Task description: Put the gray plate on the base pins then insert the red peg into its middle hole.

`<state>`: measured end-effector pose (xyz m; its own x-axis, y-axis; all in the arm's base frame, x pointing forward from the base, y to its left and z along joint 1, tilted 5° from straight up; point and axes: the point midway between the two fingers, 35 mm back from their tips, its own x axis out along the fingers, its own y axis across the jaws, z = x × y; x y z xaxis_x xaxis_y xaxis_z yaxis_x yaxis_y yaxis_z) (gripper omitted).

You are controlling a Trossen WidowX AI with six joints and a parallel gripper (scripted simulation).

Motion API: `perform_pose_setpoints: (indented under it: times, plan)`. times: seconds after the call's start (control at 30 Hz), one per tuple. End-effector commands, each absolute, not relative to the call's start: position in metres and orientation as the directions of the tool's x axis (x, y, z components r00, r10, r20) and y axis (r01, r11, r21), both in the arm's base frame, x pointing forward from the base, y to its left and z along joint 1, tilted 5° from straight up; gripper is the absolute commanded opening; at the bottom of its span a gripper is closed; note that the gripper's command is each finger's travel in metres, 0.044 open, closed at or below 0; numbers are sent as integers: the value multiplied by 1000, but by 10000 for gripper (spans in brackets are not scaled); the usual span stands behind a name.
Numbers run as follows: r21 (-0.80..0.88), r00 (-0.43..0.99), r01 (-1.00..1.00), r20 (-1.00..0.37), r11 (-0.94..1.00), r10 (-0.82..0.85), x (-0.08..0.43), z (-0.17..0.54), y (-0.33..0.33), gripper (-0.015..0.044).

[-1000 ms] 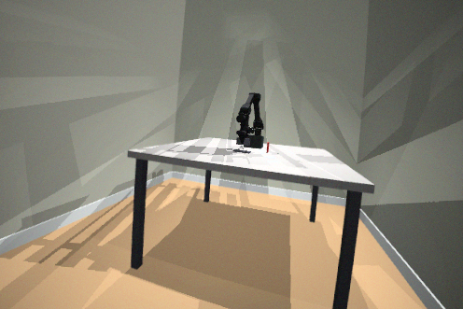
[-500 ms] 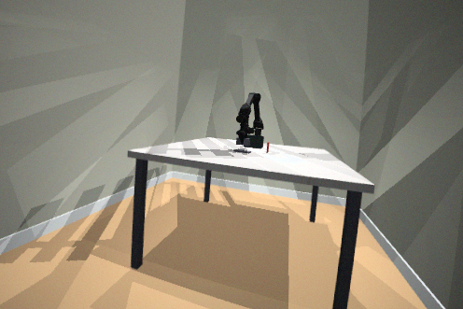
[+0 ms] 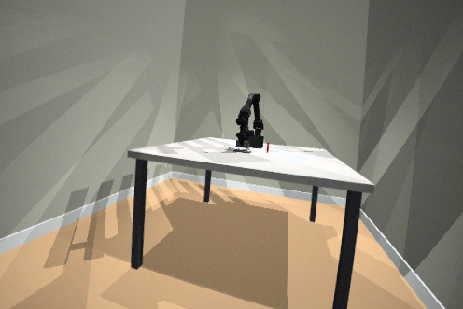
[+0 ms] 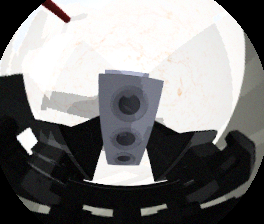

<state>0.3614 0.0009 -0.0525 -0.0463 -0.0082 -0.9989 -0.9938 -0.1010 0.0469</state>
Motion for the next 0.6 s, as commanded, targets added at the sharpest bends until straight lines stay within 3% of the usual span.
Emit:
perform_pose_setpoints:
  times: [0.0,0.57]
  plan:
    - [52,-52,-993,-999,-107,-11,359,-59,0,0]
    - [48,-47,-994,-999,-101,-8,361,-68,1,0]
